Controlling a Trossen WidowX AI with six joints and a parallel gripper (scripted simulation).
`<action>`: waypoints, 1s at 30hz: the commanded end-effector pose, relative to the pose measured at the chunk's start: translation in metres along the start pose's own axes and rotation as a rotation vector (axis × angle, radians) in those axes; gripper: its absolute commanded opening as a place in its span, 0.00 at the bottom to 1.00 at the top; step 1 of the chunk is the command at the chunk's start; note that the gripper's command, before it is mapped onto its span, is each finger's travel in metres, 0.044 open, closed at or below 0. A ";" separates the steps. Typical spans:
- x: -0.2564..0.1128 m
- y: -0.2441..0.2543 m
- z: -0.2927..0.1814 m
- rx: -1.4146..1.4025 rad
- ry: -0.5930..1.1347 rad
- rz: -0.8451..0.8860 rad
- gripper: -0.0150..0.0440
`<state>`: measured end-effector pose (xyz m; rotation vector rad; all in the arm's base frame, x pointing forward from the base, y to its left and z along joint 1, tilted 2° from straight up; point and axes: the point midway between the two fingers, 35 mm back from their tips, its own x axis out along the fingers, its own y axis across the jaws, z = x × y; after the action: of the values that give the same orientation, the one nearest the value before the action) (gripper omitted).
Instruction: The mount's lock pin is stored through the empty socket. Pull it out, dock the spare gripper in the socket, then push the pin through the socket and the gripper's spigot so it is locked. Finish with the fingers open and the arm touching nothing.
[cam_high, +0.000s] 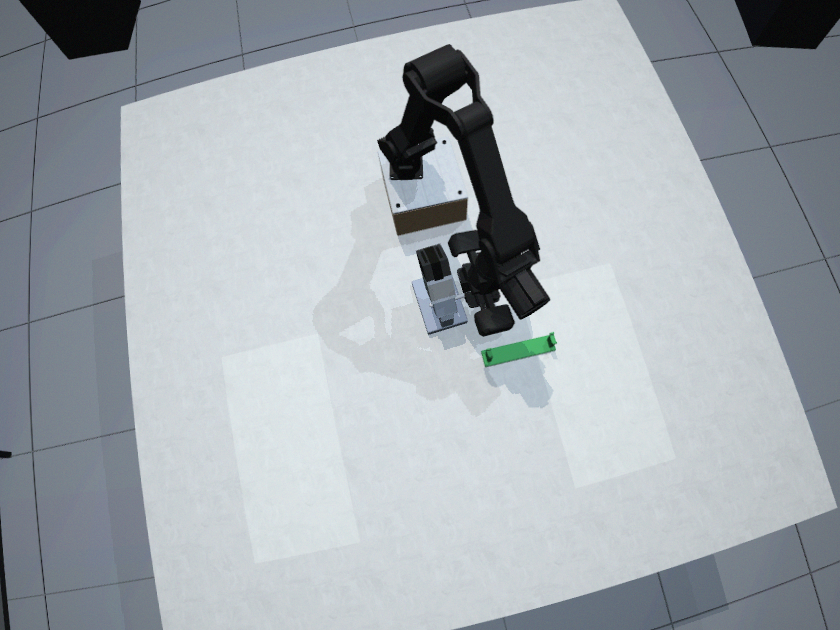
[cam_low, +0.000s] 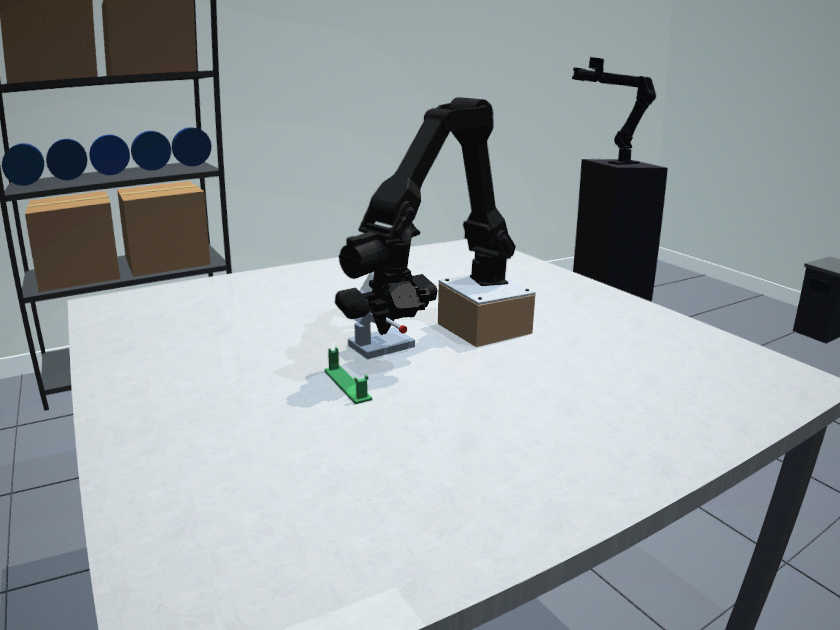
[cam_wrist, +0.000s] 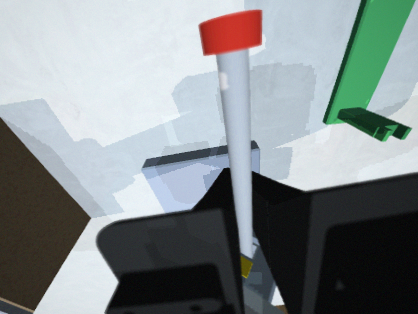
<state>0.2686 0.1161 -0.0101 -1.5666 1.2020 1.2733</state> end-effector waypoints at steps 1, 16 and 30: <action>0.001 0.000 -0.004 -0.004 0.003 -0.001 0.25; 0.001 0.000 -0.003 0.002 0.000 0.002 0.59; -0.023 0.003 0.008 -0.007 0.004 0.016 0.59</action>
<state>0.2636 0.1225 0.0047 -1.5700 1.2182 1.2886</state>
